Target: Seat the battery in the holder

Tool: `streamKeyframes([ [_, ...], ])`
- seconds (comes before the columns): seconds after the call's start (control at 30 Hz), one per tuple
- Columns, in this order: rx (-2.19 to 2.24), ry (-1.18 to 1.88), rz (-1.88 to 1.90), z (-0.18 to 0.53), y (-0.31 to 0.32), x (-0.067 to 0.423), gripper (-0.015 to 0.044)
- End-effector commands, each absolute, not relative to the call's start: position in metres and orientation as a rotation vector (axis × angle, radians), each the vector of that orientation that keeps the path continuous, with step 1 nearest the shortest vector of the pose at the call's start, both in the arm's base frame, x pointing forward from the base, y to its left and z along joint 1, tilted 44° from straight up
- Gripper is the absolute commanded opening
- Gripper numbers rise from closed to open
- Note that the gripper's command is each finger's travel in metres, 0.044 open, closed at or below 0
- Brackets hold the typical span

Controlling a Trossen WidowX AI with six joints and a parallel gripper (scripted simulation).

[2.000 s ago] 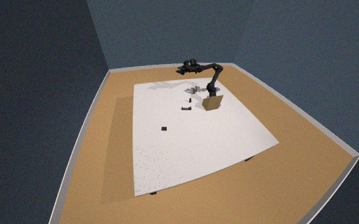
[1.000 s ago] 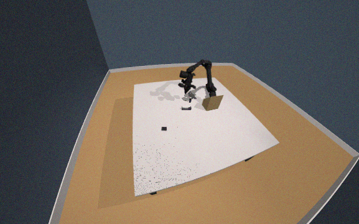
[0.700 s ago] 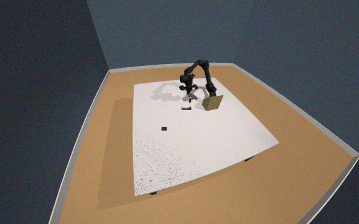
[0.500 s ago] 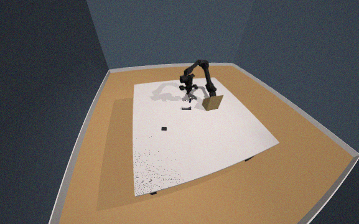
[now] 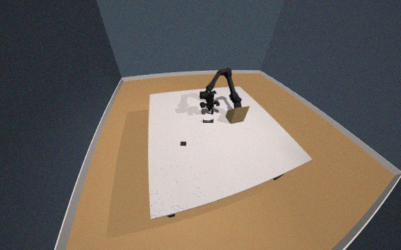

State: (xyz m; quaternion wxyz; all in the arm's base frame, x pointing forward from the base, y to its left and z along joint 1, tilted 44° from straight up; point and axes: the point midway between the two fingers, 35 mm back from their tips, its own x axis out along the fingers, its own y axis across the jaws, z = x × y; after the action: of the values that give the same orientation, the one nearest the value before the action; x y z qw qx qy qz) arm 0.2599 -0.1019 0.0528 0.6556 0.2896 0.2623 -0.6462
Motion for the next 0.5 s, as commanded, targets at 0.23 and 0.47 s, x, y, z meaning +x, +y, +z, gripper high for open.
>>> streamKeyframes([
  [0.23, 0.644, 0.596, -1.462, 0.051, -0.105, 0.246, 0.0],
  [0.47, 0.643, 0.596, -1.462, 0.051, -0.105, 0.234, 0.0],
])
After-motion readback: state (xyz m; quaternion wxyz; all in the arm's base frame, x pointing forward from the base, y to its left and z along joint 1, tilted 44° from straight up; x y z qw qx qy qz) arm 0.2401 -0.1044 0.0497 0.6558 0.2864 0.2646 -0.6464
